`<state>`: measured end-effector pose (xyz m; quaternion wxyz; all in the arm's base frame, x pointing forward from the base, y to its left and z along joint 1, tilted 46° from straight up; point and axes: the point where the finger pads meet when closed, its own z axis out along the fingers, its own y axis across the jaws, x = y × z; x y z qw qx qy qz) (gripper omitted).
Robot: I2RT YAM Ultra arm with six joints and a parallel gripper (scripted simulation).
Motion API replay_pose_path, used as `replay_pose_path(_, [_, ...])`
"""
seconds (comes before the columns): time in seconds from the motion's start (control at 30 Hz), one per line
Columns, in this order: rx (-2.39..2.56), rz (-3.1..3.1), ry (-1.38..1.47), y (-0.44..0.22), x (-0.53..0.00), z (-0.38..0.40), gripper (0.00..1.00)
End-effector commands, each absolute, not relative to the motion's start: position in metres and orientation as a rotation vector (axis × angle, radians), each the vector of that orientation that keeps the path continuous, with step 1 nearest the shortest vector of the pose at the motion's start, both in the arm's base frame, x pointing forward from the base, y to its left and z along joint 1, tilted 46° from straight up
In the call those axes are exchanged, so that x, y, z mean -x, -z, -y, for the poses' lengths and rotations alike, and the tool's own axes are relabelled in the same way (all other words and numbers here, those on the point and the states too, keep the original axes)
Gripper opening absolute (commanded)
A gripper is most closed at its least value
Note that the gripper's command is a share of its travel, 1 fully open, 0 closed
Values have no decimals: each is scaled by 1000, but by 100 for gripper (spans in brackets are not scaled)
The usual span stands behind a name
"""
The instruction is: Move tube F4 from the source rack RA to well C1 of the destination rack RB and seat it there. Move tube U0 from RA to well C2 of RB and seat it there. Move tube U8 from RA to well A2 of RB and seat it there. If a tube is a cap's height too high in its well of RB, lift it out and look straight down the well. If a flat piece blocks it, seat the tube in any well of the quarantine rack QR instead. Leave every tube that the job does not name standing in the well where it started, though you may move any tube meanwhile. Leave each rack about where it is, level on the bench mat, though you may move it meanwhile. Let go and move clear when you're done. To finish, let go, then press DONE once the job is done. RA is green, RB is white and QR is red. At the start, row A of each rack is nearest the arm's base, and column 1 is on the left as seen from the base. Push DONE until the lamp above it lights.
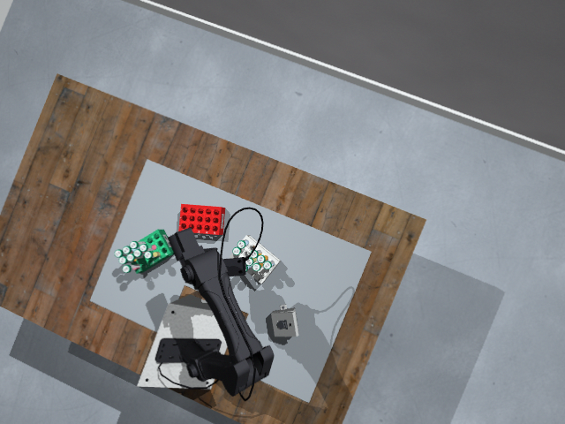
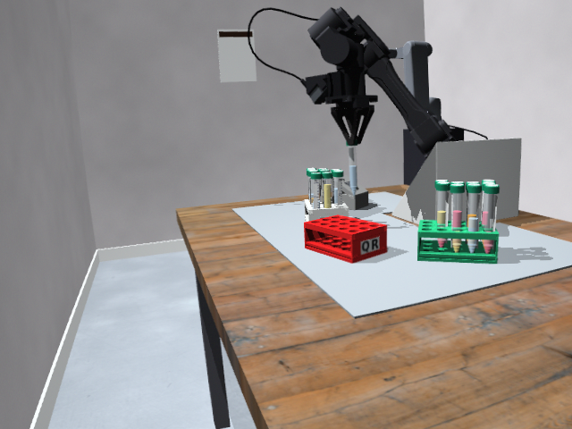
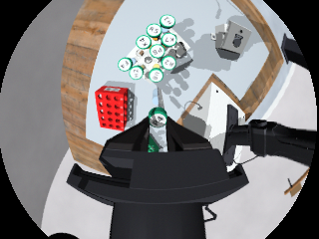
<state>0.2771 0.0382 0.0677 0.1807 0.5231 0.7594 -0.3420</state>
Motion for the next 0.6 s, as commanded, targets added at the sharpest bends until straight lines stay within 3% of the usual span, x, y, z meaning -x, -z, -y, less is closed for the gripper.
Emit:
replay_pose_path(0.0, [-1432,-2149,980,-75,-287,-39,0])
replay_pose_path(0.57, [-1444,-2148,962,-80,-305,-33,0])
